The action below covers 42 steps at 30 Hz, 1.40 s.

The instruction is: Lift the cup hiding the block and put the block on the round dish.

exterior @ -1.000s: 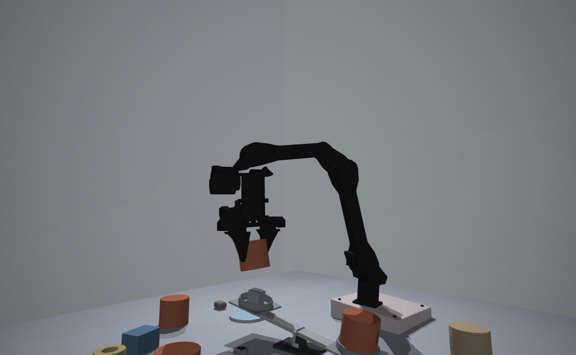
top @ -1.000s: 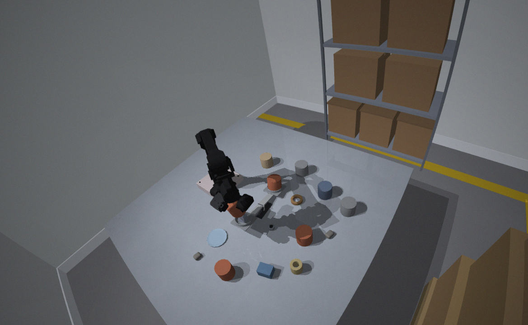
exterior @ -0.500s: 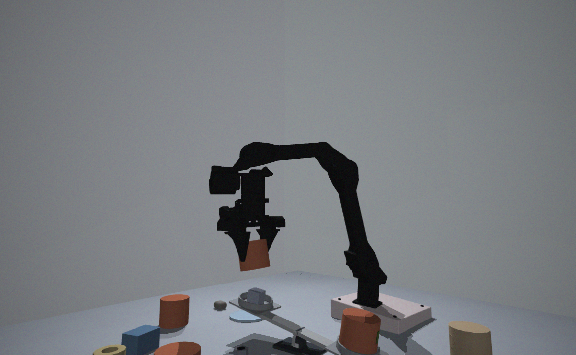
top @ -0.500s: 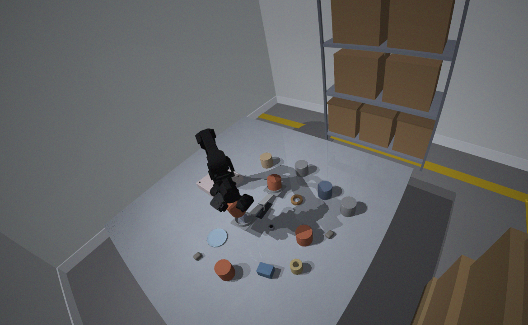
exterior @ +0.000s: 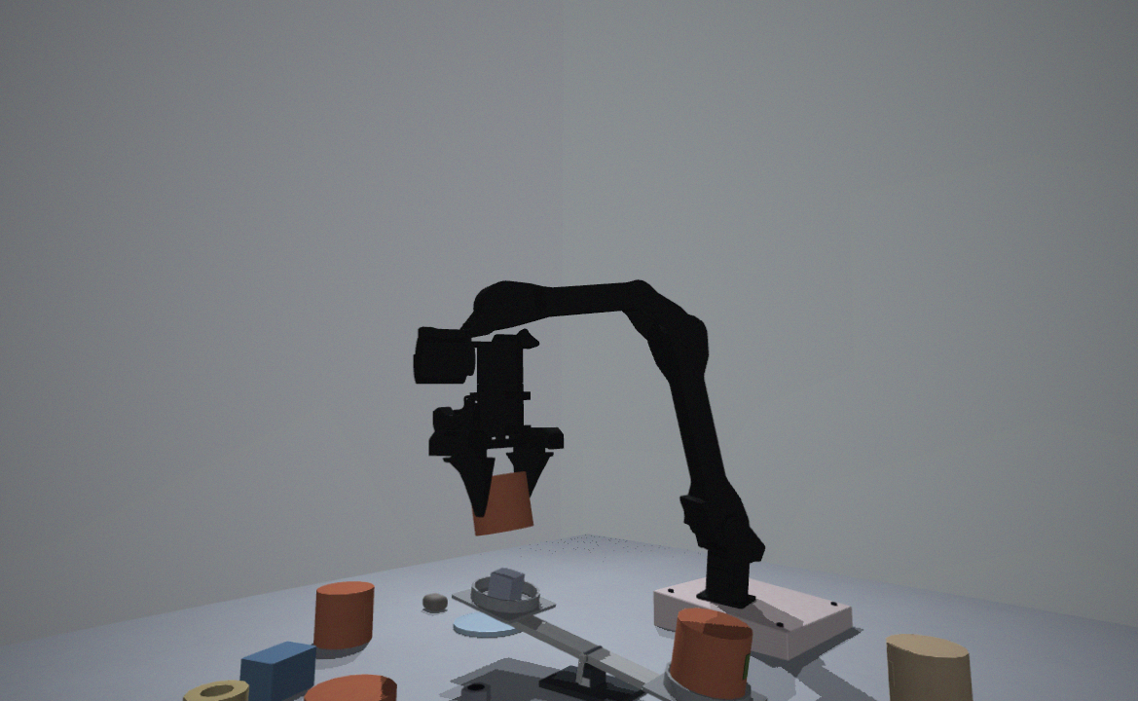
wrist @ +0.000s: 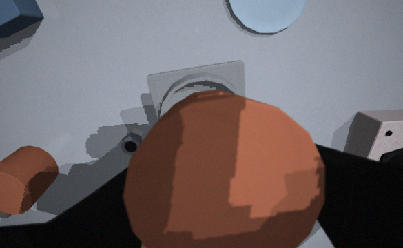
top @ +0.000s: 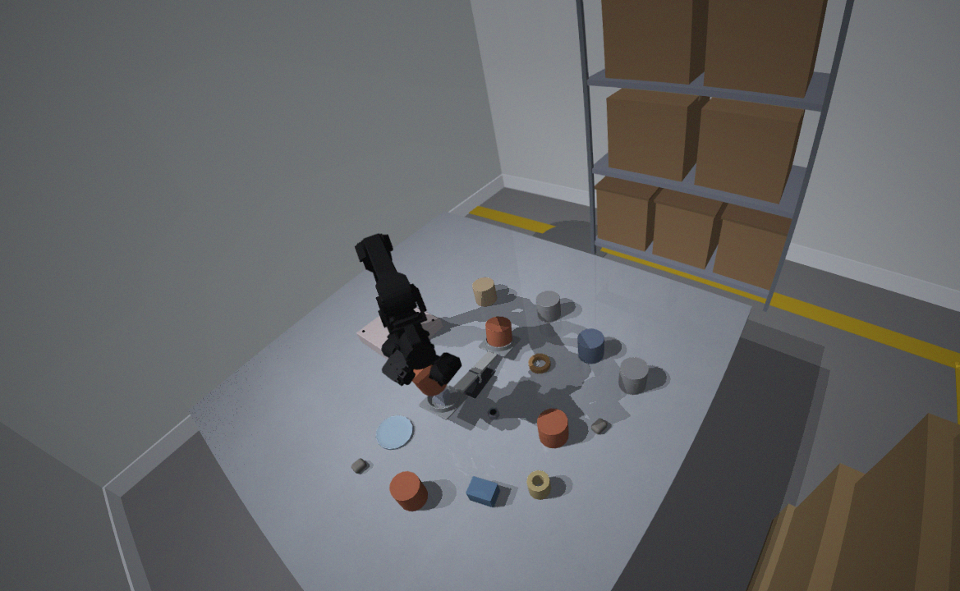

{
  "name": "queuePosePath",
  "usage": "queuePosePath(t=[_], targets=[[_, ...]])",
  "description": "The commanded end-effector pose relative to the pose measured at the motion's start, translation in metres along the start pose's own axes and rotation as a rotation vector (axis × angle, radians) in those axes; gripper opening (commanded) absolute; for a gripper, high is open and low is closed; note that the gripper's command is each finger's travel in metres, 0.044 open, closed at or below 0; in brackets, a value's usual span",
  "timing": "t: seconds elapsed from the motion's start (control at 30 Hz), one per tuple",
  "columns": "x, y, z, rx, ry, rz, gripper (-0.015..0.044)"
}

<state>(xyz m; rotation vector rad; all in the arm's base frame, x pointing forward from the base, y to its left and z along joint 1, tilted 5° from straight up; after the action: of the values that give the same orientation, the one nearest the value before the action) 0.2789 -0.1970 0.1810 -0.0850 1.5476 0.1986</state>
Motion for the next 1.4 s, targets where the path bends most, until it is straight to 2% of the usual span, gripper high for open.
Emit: queuePosePath(t=[0.0, 0.63, 1.0, 1.37], targets=[[0.000, 0.000, 0.000, 0.000, 0.000, 0.000, 0.0000], [0.002, -0.004, -0.004, 0.000, 0.000, -0.001, 0.0000], [0.035, -0.057, -0.085, -0.002, 0.002, -0.016, 0.0000], [0.069, -0.080, -0.178, -0.004, 0.009, -0.025, 0.0000]])
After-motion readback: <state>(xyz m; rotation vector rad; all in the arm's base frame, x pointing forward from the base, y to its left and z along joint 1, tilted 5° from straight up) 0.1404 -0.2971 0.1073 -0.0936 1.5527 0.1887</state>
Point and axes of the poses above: the point midway between the two fingers, 35 mm back from their tips, its own x axis out along the fingers, its own z axis across the jaws, y = z × x, the point moved 2 cm from there along -x, back along the fingers, and after that the axes turned 15 degrees about -x, right-handed, at the moved point
